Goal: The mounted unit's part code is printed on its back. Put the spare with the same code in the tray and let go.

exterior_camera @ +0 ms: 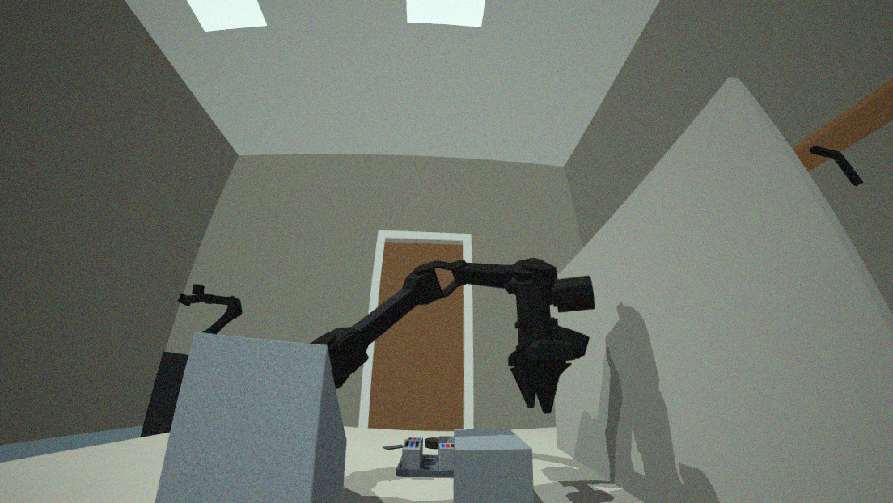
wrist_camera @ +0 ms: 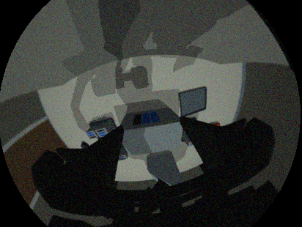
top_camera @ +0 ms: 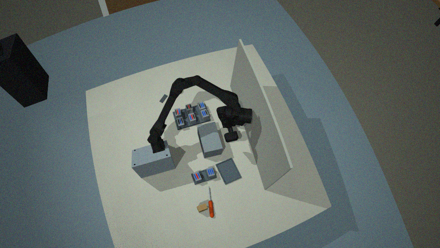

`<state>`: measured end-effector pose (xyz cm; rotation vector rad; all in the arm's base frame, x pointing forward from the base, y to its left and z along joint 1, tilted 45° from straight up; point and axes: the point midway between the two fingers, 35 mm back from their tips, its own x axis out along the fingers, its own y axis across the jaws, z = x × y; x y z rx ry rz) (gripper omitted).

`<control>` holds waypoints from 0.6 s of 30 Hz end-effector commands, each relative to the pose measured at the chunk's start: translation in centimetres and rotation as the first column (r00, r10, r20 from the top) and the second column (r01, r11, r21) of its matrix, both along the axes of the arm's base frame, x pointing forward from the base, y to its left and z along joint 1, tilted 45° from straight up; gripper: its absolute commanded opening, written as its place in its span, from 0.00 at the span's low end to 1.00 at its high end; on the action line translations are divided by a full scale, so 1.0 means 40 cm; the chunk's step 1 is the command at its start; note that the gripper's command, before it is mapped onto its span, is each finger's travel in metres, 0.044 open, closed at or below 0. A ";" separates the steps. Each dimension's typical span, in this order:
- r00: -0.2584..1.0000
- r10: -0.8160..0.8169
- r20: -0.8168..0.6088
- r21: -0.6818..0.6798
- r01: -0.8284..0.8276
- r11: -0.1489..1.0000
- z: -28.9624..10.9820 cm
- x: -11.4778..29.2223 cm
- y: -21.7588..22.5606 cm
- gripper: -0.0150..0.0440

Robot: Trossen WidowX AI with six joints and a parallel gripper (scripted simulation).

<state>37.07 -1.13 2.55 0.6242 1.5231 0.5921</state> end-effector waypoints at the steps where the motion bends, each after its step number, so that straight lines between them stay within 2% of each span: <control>1: 1.000 -0.015 0.007 0.004 0.015 1.000 -0.001 0.003 0.000 1.00; 13: 1.000 0.000 0.022 0.004 0.000 1.000 0.004 0.003 0.004 1.00; 16: 0.951 0.211 0.228 -0.021 -0.211 0.977 0.063 -0.008 0.062 1.00; 18: 0.838 0.379 0.392 -0.075 -0.382 0.921 0.113 -0.024 0.113 1.00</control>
